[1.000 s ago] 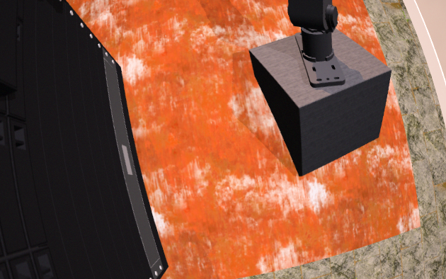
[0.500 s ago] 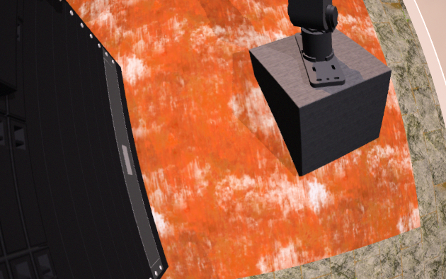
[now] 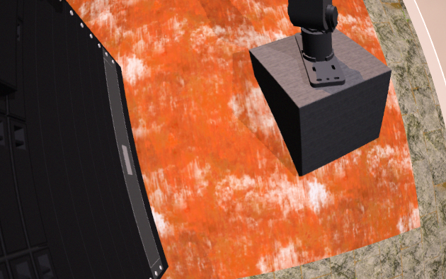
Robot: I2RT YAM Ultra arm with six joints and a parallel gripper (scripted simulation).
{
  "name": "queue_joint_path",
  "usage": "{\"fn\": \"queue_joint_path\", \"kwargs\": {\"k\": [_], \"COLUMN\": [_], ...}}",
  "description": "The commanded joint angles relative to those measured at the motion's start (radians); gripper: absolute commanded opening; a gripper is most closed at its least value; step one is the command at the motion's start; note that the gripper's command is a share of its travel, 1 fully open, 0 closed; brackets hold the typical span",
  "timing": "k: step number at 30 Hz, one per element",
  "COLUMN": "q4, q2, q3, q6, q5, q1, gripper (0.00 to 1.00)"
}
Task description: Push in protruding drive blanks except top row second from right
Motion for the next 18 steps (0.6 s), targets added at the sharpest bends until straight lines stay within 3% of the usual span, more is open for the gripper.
{"fn": "queue_joint_path", "kwargs": {"k": [1,10,18], "q4": [0.033,0.032,0.022], "q2": [0.04,0.025,-0.148], "q3": [0.049,0.036,-0.122], "q6": [0.0,-0.004,-0.026], "q5": [-0.08,-0.068,0.095], "q1": [-0.011,0.022,0.176], "gripper": [0.0,0.0,0.0]}}
